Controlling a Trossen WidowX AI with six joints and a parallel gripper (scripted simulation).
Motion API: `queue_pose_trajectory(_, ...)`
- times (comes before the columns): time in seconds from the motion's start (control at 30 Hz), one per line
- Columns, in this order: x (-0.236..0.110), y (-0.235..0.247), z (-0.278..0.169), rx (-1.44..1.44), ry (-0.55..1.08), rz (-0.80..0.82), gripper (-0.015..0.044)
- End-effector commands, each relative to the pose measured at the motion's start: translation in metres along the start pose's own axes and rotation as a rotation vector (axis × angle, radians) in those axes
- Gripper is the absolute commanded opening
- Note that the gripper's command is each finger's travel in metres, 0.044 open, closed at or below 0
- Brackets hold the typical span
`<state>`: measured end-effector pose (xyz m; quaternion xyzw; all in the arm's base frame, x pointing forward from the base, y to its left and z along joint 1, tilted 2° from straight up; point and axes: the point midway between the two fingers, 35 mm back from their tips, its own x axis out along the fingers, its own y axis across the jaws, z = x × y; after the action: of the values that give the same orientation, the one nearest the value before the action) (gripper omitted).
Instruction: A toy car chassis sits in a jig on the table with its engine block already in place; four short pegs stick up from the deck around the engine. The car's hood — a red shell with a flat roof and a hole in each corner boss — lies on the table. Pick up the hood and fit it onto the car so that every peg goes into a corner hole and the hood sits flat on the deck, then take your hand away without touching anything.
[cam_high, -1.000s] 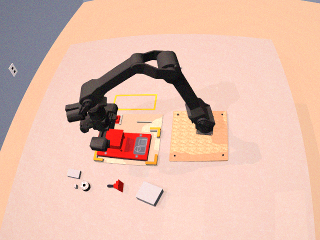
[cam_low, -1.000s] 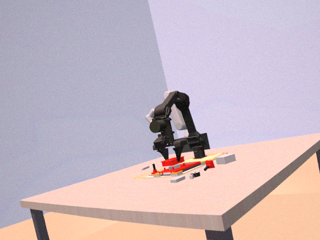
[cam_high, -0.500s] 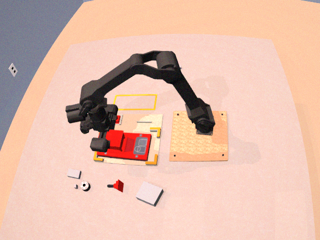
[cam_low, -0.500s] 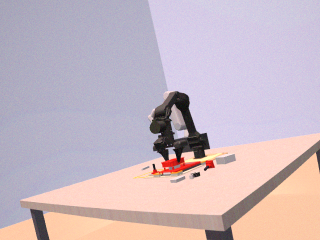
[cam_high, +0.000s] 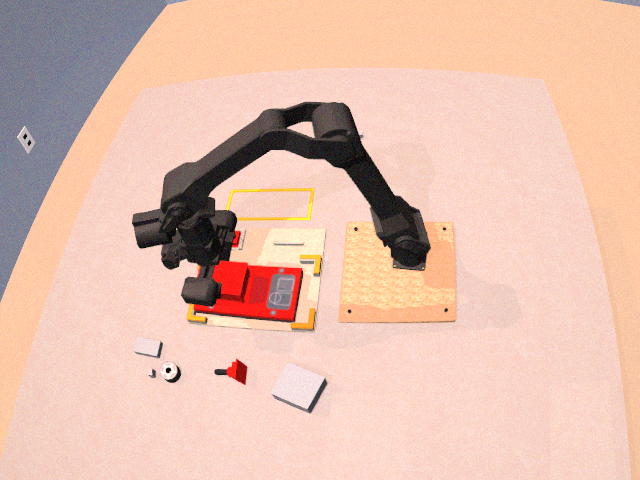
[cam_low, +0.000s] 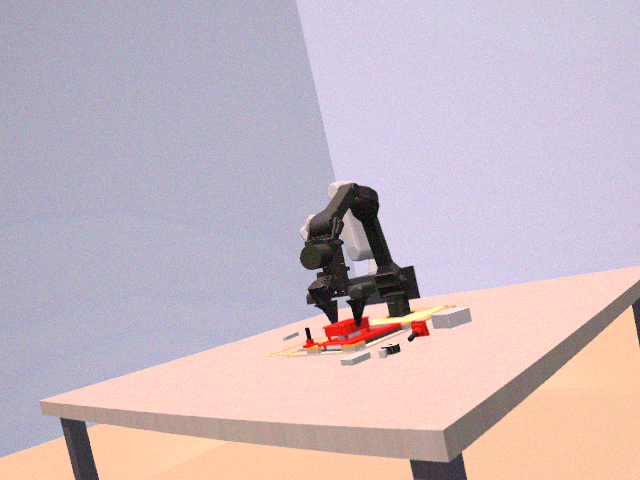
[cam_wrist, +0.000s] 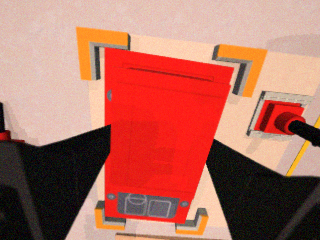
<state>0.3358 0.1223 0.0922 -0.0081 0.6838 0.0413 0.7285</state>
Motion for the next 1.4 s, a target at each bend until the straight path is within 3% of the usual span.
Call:
queue_pose_trajectory(0.0, 0.0034, -0.0003, -0.0003, -0.004, 0.001, -0.003, 0.0000)
queue_pose_trajectory(1.37, 0.0006, -0.0001, 0.0001, -0.003, 0.000, -0.002, 0.0000)
